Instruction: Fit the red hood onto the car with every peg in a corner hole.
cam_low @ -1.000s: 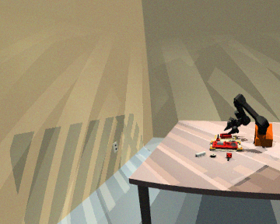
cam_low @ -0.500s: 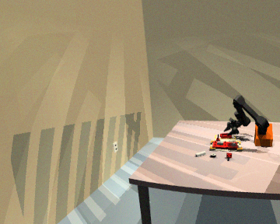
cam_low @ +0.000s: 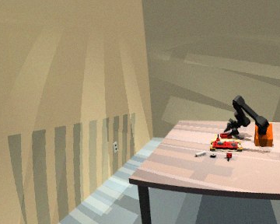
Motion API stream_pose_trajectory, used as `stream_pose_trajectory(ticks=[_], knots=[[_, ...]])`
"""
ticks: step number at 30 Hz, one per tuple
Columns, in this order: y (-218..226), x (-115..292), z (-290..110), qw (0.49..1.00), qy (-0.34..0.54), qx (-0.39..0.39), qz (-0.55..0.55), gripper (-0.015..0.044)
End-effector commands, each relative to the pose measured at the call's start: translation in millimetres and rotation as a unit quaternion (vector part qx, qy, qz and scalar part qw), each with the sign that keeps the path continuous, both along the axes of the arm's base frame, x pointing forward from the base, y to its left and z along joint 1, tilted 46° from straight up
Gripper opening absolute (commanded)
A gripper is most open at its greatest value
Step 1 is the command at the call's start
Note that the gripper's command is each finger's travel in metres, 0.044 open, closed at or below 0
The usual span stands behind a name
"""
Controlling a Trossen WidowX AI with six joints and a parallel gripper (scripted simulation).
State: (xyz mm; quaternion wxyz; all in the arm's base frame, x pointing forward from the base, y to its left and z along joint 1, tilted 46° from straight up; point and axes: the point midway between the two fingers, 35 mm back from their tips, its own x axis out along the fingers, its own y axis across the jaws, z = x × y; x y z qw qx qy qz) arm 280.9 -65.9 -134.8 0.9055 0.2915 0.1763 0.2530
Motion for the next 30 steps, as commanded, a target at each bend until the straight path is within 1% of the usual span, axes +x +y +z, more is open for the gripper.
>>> stream_pose_trajectory(ticks=[1,26,29,30], knots=[[0.3,1.3,-2.1,1.000,0.001,-0.002,0.000,0.0440],[8.6,2.1,-10.1,1.000,0.007,-0.005,0.008,0.0440],[8.6,1.0,-8.3,1.000,0.008,-0.001,0.009,0.0361],[8.6,1.0,-8.3,1.000,0.008,-0.001,0.009,0.0355]])
